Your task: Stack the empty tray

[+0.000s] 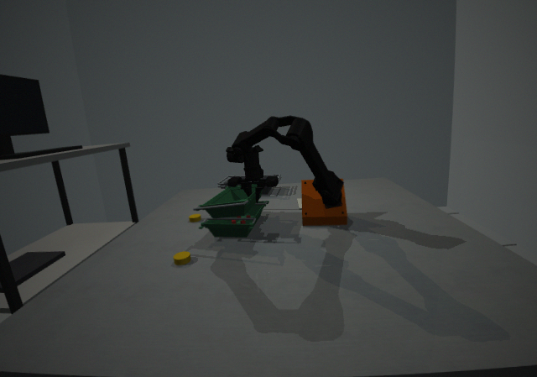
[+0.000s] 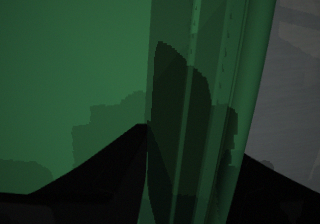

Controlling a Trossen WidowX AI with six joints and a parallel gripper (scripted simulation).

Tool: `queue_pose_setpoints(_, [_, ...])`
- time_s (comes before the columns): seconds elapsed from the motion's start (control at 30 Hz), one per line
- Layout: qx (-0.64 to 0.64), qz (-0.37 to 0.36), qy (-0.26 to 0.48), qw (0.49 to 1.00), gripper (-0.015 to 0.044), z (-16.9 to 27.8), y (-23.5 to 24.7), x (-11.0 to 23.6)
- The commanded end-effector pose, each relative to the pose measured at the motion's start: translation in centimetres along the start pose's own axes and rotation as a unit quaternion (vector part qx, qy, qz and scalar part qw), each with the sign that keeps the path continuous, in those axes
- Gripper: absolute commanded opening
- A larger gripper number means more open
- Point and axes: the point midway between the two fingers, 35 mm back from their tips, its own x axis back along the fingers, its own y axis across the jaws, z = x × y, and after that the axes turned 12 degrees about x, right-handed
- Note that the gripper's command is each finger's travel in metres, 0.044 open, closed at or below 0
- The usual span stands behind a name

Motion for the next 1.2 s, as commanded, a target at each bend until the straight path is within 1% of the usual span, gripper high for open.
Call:
queue_pose_setpoints(0.0, [0.000, 0.002, 0.002, 1.000, 0.0000, 0.22, -0.11, -0.35])
queue_pose_setpoints(0.23, [0.001, 0.007, 0.008, 1.000, 0.0000, 0.85, -0.43, -1.31])
queue_pose_setpoints(1.17, [0.001, 0.007, 0.008, 1.000, 0.0000, 0.85, -0.43, -1.31])
